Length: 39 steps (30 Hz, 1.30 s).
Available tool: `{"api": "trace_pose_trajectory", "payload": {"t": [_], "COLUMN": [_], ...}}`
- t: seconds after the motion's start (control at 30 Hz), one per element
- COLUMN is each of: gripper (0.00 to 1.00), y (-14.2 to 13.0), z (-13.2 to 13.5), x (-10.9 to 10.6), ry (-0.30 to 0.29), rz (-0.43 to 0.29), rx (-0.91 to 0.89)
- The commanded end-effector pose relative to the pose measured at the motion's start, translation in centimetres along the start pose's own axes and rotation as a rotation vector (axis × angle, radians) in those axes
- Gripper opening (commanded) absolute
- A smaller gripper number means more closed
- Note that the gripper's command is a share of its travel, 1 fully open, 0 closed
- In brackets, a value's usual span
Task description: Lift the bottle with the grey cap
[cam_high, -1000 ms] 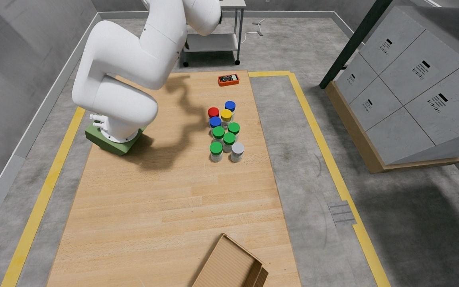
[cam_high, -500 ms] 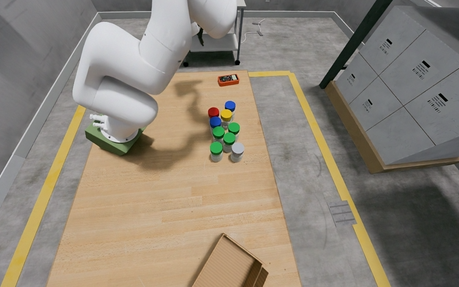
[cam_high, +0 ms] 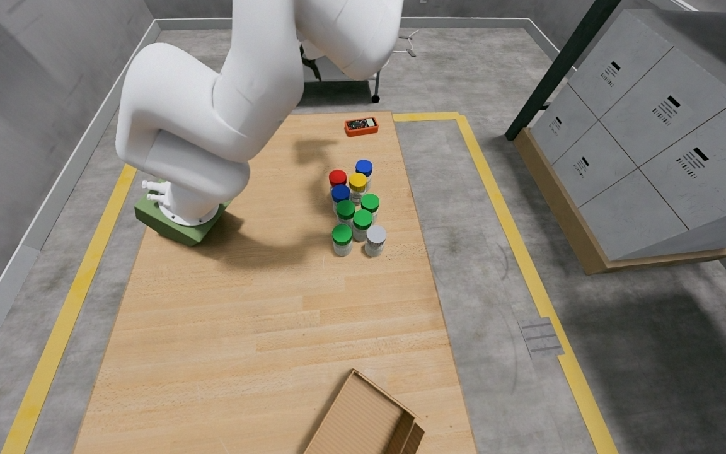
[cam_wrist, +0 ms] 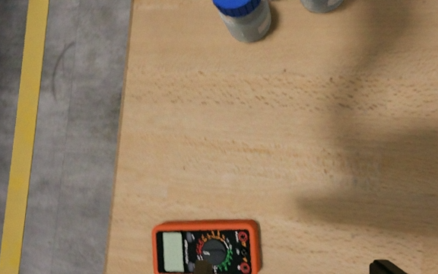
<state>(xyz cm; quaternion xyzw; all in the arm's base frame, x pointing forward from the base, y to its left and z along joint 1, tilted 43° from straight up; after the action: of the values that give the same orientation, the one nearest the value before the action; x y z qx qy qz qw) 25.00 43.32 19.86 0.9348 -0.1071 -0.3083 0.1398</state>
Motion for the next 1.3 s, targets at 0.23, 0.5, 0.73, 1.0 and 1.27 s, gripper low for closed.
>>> {"api": "trace_pose_trajectory", "payload": {"t": [0.23,0.5,0.73,1.0,1.27], "gripper": [0.79,0.79,0.79,0.79,0.79], "y": [5.2,10.2,14.7,18.6,22.9], "z": [-3.9,-6.6,-8.1,-8.8,-9.0], "x": [-1.3,-2.0,-2.5,-2.8,-3.1], "ry": [-0.034,-0.070,-0.107,-0.141,-0.184], "rz": [0.016,0.034,0.048,0.059,0.068], "rx": [0.157,0.302,0.429,0.538,0.661]}}
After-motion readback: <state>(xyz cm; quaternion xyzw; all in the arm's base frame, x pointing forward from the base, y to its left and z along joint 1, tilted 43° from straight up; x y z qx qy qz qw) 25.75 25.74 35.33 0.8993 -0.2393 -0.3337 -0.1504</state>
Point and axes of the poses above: the point where the finger pads meet when closed, its own x axis out along the fingers, its own z axis across the jaws, y = z × x, the point moved 3 cm from there along -x, back along the fingers, and after that the axes turned 5 degrees about x, right-handed, at the moved point
